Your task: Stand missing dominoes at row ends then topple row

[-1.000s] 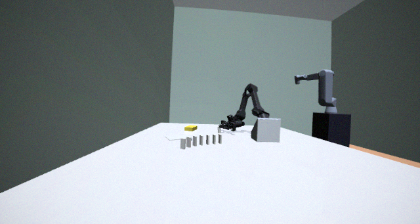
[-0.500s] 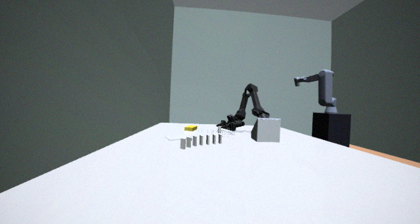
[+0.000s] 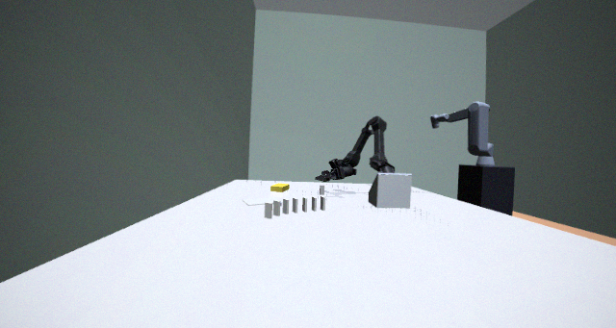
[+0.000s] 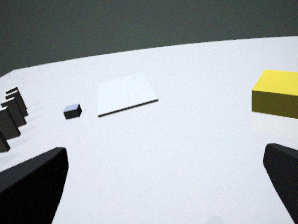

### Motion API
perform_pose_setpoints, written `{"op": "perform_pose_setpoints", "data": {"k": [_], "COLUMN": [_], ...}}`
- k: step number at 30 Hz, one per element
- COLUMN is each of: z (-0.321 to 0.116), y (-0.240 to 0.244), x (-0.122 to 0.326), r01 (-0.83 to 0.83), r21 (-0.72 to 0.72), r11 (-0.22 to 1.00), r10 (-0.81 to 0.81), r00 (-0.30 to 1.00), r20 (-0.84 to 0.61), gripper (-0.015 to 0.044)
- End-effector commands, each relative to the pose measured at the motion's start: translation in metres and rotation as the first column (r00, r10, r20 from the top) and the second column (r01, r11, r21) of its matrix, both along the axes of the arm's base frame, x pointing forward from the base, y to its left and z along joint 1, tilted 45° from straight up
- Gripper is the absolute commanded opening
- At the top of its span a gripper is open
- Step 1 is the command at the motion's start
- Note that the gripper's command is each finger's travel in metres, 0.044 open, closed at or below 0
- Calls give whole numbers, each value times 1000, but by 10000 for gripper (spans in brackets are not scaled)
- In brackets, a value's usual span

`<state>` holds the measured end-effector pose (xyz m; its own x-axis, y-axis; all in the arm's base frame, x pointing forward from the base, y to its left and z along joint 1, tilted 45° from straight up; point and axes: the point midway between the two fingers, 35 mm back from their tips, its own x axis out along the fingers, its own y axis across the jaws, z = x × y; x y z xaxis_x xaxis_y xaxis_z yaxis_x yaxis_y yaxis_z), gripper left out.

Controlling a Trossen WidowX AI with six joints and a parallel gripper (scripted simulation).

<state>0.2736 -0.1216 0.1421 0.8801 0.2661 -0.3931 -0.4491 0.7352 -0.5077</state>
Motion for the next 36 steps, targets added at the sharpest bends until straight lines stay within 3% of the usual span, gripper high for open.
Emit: {"op": "perform_pose_setpoints", "data": {"k": [1,3,10,13,16,21,25,31,36], "z": [4,4,-12,-18,-23,-13,2,24,28], "y": [5,10,70,71,63,47,40,35,34], "x": [21,30,40,38,31,15,9,7,8], "r01": [195,331,527,678,861,994,994,958,951], "r21": [184,251,266,214,100,-67,-78,43,64], "r11": [963,910,807,703,499,92,-79,-283,-302], "r10": [-152,-234,-305,-403,-548,-752,-830,-870,-874], "r00": [963,908,758,629,402,25,-109,-237,-250], "r20": [-224,-348,-576,-665,-734,-658,-547,-432,-416], "gripper": [440,440,440,440,440,440,440,440,440]}}
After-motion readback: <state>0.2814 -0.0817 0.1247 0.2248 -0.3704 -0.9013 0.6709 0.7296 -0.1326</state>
